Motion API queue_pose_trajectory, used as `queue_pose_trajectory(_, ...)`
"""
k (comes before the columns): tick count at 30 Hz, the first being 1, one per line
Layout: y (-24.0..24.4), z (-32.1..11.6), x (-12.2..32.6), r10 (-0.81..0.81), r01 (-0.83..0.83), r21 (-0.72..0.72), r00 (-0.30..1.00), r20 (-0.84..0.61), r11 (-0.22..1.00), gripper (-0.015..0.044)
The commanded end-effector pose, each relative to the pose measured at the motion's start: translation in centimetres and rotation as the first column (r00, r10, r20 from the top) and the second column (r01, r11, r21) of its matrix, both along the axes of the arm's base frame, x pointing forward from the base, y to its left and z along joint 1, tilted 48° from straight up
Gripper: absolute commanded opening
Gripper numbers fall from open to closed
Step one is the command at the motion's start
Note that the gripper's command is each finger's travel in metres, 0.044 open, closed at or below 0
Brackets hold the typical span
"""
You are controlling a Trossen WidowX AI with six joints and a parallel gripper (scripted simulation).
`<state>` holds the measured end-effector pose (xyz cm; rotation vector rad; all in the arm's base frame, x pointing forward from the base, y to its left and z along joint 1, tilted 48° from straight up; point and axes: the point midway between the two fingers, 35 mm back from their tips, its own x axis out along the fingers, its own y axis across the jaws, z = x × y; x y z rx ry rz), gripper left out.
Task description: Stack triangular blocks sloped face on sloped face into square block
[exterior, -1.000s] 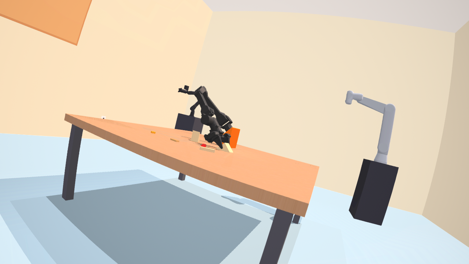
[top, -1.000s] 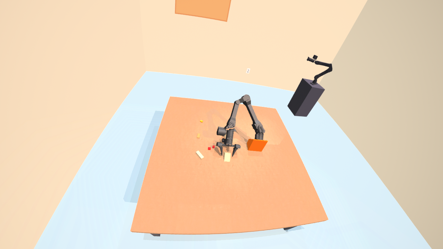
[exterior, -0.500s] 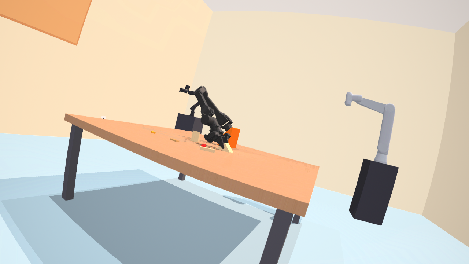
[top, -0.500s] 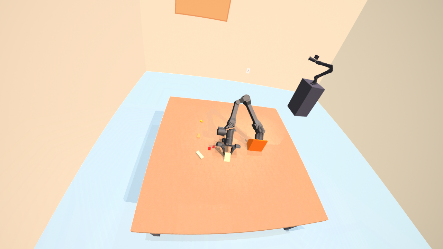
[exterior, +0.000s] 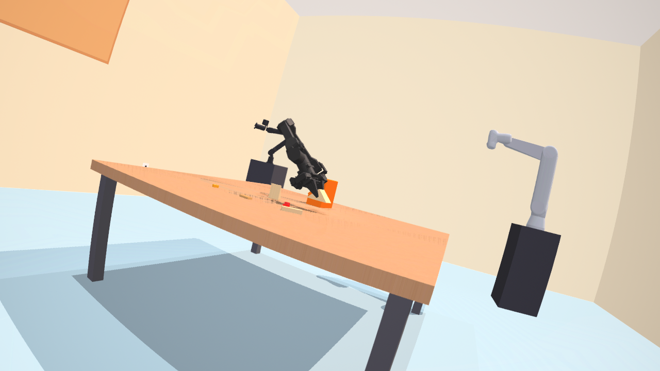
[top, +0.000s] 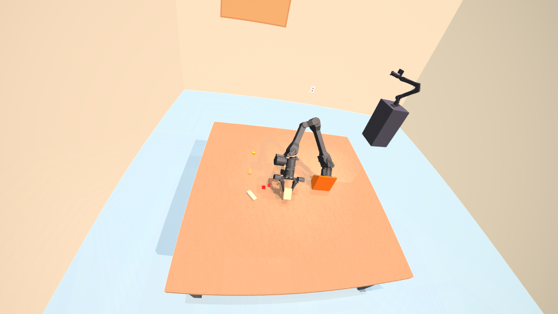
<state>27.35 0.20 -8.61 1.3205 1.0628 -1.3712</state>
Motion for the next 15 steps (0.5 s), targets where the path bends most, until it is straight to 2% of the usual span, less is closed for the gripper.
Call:
queue_pose_trajectory(1,1.3,1.3,0.4,-0.004,0.004,0.002,1.0,0.005,1.0,0.0)
queue_pose_trajectory(8,3.6,3.5,0.4,-0.004,0.004,0.004,1.0,0.005,1.0,0.0)
queue_pose_trajectory(15,3.6,3.2,0.3,0.048,-0.048,-0.016,0.999,-0.009,0.999,0.0)
